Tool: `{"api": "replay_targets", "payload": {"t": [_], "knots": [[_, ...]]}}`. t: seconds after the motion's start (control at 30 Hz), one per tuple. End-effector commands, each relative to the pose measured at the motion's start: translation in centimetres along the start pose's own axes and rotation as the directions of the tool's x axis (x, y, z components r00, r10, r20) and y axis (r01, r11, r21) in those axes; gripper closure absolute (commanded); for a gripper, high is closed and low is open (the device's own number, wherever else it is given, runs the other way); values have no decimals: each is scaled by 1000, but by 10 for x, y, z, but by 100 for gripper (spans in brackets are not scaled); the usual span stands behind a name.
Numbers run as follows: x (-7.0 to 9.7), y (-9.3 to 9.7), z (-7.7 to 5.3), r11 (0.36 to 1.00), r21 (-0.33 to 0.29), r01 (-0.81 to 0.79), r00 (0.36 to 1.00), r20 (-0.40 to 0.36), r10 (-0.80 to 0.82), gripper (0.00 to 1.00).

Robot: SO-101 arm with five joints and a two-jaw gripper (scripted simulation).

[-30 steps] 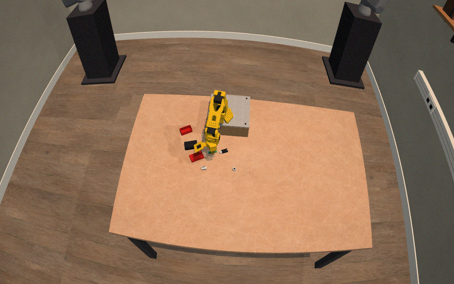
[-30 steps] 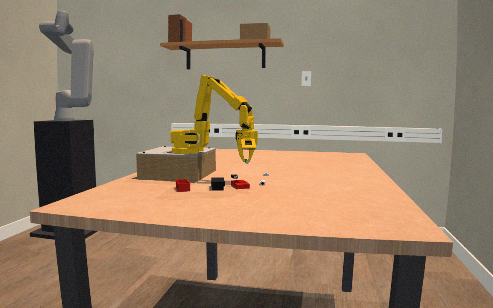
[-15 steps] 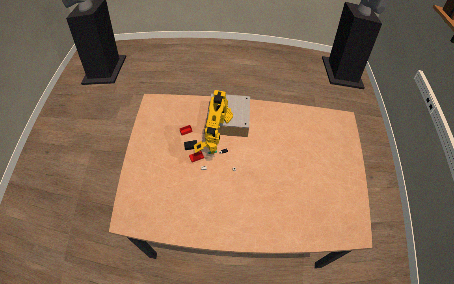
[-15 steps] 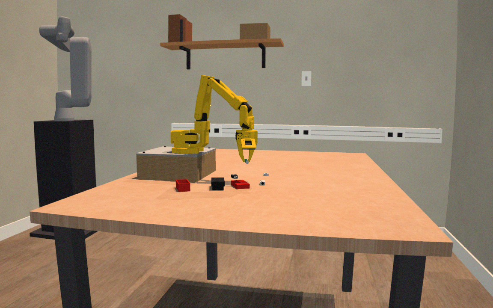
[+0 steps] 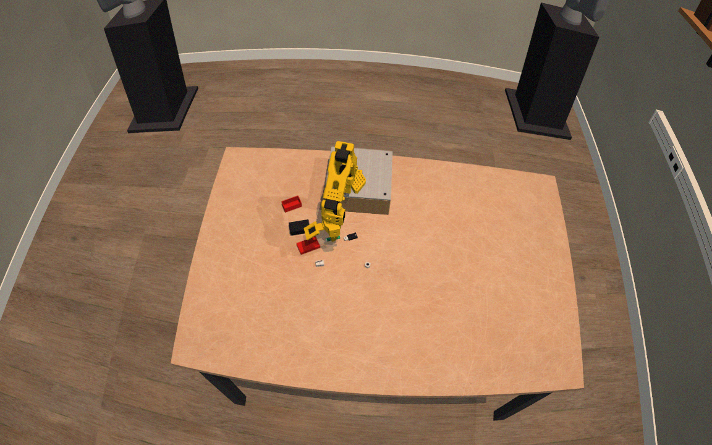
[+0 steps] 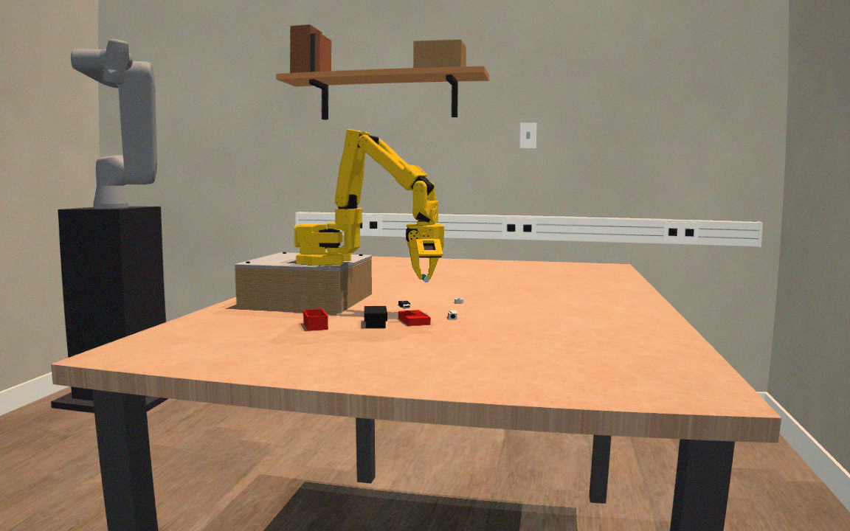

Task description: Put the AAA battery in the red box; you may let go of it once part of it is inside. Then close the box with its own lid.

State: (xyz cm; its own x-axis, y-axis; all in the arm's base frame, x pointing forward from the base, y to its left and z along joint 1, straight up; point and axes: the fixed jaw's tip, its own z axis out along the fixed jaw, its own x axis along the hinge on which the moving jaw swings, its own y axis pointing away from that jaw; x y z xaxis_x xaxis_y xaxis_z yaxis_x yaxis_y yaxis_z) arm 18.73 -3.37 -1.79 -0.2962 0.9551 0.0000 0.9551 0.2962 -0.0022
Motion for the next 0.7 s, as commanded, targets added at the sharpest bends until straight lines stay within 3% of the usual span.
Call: {"api": "replay_targets", "payload": {"t": [0.0,0.67], "knots": [[0,-2,-2,1000,-1,24,1000,-1,-24,97],[-10,-9,-2,979,-1,206,979,0,-206,97]]}}
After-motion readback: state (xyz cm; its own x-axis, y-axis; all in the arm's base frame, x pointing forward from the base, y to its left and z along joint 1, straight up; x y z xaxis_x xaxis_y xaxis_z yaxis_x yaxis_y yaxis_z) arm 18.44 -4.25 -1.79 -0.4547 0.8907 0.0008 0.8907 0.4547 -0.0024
